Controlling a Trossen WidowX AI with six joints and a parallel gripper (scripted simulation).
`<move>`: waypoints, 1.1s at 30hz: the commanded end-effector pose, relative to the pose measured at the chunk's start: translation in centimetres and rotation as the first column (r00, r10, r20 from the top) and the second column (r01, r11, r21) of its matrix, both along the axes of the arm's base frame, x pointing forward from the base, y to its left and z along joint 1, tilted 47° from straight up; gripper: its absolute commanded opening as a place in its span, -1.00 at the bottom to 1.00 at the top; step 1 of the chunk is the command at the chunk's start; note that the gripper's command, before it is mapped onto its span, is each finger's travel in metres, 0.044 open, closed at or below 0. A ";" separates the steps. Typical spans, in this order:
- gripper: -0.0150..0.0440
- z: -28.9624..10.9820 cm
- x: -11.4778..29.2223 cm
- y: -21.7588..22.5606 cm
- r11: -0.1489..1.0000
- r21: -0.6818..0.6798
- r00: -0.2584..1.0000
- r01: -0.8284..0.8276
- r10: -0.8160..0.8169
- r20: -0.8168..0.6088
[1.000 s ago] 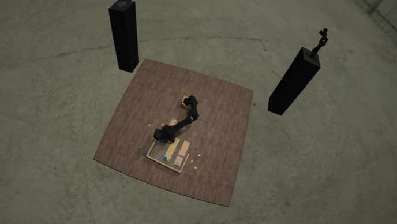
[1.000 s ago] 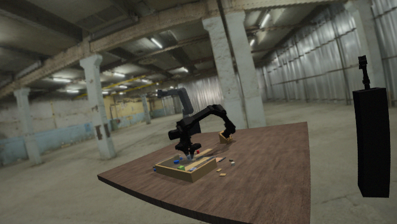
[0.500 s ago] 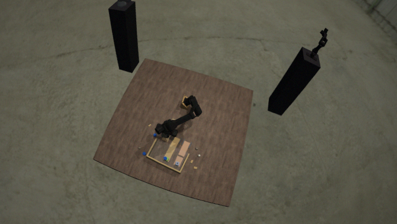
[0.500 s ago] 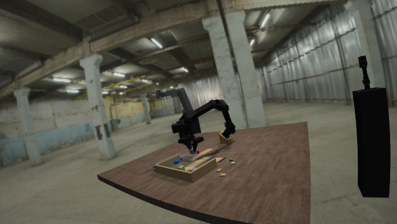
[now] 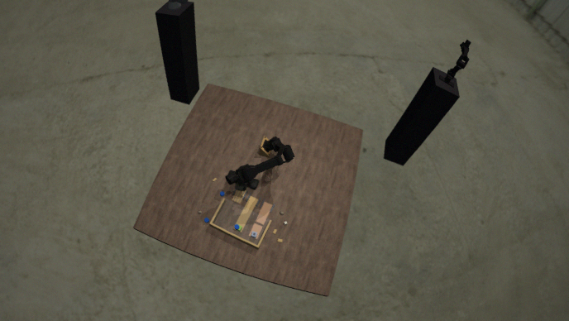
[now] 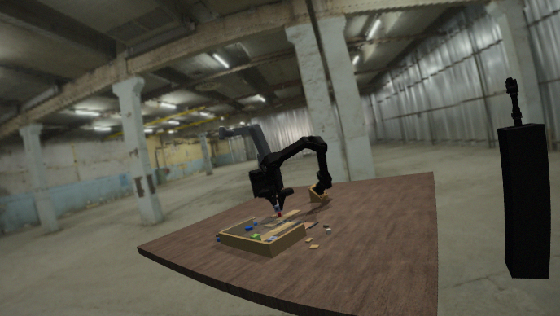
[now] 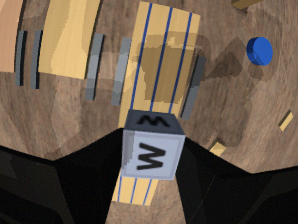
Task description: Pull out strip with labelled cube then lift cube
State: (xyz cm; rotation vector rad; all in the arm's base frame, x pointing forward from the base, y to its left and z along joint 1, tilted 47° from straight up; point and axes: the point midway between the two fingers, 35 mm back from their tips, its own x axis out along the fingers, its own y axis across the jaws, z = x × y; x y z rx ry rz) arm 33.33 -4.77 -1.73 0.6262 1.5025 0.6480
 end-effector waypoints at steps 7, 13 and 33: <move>-0.49 0.3 -3.1 0.2 1.000 -0.007 1.000 -0.006 0.006 0.003; -0.49 1.6 -3.1 -1.1 1.000 -0.008 1.000 -0.006 0.006 0.002; -0.49 2.8 -3.1 -2.4 1.000 -0.008 1.000 -0.006 0.006 0.002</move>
